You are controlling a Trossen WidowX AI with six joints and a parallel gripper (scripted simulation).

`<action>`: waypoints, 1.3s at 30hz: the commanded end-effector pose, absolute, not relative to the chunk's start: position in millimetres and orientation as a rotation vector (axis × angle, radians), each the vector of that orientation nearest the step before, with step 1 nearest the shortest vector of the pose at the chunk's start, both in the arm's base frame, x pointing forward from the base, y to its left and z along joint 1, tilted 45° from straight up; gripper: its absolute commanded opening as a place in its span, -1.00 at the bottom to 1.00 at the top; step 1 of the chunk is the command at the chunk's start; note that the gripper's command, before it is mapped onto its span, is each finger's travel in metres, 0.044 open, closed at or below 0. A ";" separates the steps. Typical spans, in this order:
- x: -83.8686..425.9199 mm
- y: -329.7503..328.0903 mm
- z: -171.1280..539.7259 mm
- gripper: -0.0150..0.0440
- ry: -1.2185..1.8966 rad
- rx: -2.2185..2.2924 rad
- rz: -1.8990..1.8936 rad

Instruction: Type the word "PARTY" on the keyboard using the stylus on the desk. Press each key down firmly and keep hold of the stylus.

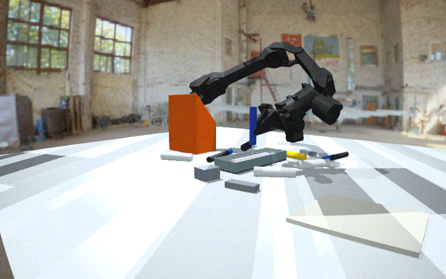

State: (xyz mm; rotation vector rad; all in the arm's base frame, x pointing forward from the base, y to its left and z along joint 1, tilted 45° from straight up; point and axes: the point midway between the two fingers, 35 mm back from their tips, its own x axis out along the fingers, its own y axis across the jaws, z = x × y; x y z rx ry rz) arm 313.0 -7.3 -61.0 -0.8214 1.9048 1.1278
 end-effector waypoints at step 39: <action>311.3 0.9 -66.8 -0.22 1.908 -0.816 1.125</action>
